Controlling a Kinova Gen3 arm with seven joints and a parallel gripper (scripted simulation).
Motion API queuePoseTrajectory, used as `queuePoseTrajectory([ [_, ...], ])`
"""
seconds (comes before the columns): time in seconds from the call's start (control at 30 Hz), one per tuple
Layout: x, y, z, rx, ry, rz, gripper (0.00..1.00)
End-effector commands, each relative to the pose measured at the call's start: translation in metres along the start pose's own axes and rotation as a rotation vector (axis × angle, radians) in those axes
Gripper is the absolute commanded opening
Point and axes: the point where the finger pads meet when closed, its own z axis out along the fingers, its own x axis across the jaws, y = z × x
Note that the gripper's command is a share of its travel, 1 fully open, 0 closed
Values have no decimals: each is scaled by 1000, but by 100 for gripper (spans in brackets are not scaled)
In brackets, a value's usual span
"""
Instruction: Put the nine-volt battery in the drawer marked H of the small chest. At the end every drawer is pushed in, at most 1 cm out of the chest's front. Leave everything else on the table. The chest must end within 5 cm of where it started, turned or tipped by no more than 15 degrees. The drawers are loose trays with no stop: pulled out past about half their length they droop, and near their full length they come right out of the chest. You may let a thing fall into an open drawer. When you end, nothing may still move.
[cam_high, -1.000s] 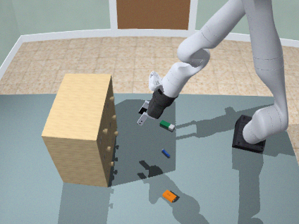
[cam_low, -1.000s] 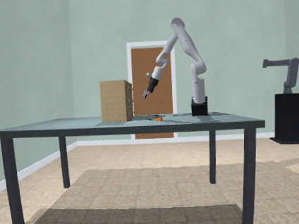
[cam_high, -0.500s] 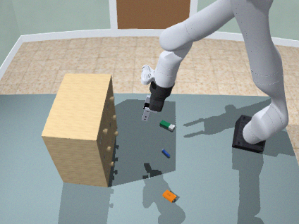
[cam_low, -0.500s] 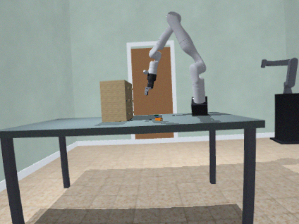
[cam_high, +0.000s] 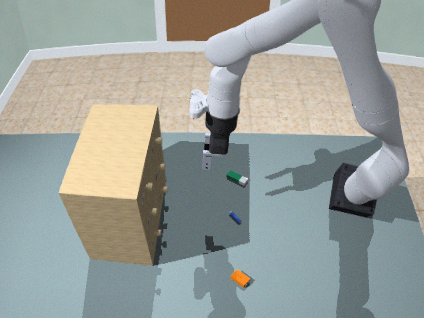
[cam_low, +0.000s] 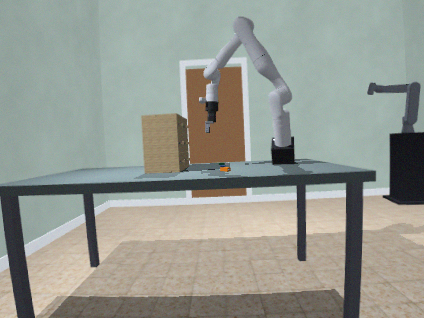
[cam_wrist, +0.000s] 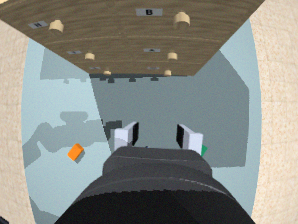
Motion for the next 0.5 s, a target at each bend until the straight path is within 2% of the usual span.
queuePoseTrajectory([
  [0.0, -2, -4, 0, -14, 0, -10, 100],
  [0.47, -2, -2, -4, -54, 2, -9, 100],
])
